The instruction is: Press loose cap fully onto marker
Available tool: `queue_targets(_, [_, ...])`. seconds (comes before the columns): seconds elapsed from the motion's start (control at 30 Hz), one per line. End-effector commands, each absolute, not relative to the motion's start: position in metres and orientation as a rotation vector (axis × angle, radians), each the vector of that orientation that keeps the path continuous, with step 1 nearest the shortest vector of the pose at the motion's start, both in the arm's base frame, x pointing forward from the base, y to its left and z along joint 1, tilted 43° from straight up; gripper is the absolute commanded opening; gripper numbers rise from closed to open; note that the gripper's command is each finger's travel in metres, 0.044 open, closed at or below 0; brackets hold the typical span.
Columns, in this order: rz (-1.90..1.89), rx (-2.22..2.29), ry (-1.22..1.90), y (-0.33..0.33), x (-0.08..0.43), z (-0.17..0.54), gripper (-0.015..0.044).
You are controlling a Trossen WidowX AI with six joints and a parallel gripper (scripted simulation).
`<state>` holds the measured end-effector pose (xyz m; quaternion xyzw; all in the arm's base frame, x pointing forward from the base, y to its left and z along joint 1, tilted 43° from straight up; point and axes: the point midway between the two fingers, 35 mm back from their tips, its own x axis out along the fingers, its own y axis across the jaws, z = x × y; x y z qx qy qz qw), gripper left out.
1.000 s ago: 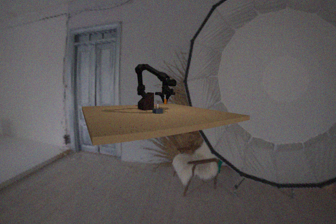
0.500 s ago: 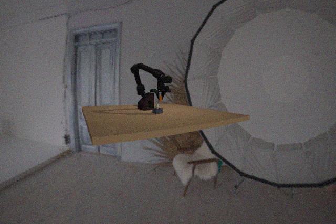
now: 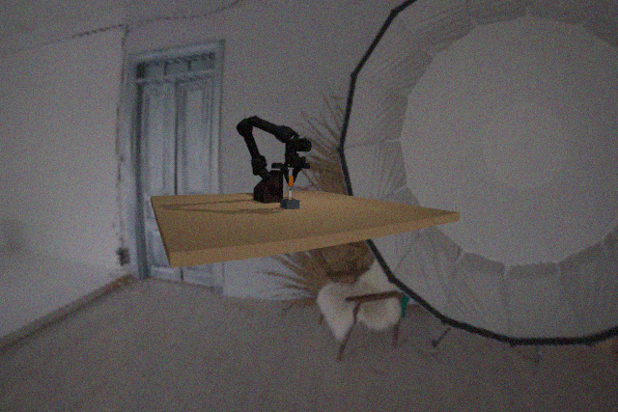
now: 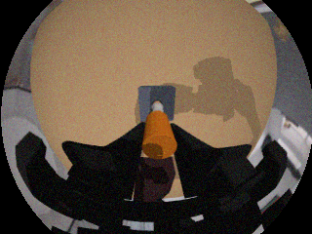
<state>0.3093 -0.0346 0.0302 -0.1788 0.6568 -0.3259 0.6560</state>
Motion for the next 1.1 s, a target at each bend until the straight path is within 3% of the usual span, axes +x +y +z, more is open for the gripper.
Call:
queue_targets(0.0, [-0.744,-0.411,1.493,-0.039,0.307,0.028,0.0])
queue_targets(1.07, [-0.746,-0.413,1.492,-0.072,0.303,-0.011,0.0])
